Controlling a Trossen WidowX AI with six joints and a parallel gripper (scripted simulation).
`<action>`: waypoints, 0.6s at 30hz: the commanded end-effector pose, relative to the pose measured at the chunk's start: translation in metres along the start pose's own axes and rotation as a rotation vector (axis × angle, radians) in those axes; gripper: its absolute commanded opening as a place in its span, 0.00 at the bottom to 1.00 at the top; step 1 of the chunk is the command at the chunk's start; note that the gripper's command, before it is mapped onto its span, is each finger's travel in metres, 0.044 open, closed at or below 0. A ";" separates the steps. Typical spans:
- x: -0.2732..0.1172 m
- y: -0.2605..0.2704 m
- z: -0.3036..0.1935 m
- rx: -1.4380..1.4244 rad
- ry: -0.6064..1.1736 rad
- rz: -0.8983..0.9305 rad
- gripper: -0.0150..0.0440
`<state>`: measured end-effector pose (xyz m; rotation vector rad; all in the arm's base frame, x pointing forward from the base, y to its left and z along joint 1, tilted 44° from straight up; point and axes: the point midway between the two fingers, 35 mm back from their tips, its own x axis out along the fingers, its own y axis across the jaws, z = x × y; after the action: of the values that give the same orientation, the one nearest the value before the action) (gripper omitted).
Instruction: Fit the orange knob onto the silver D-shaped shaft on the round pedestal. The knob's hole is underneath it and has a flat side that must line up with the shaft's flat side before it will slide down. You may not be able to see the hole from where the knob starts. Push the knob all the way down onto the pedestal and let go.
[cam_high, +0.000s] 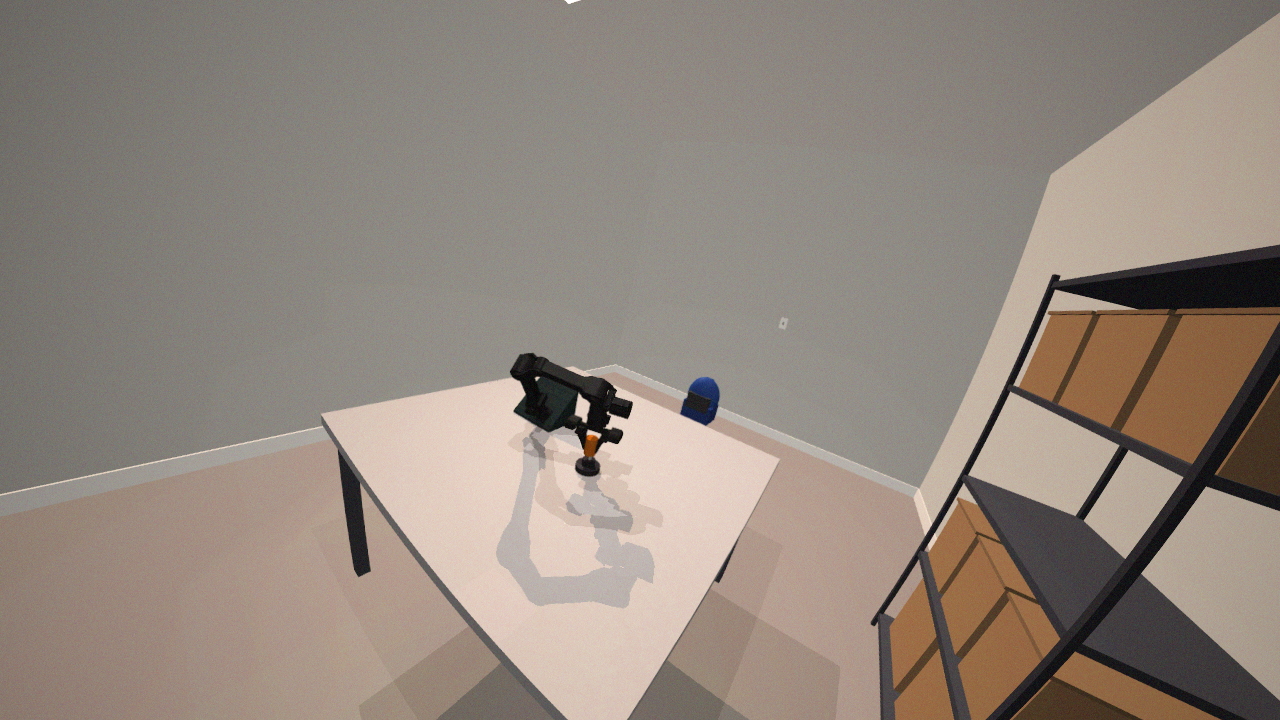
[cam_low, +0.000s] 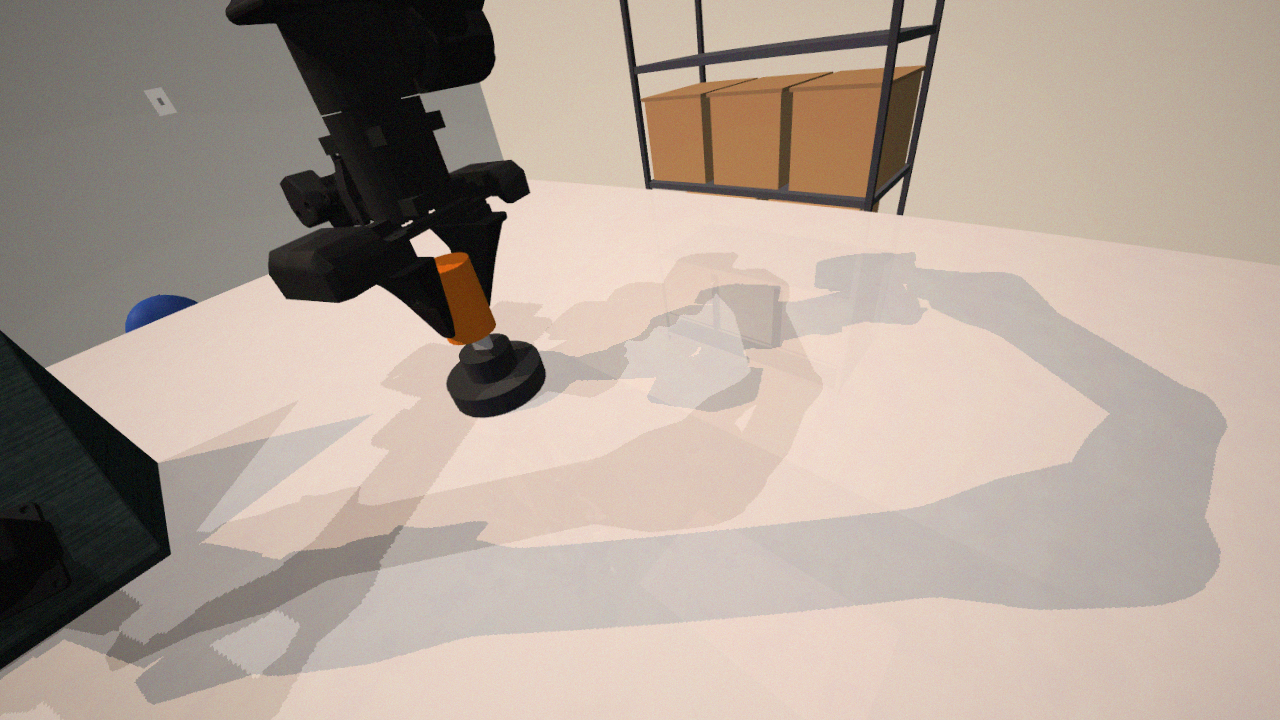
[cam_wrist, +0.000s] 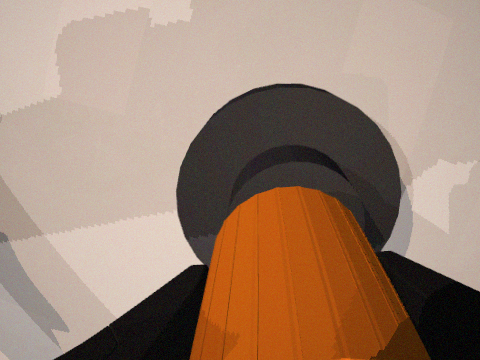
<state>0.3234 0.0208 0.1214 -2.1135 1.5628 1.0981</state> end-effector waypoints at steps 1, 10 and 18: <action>0.000 -0.001 0.000 -0.016 -0.003 -0.004 0.25; -0.002 -0.005 0.000 -0.016 -0.003 -0.004 0.25; -0.003 -0.004 -0.001 -0.016 -0.003 -0.004 0.25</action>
<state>0.3266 0.0220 0.1218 -2.1209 1.5613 1.1114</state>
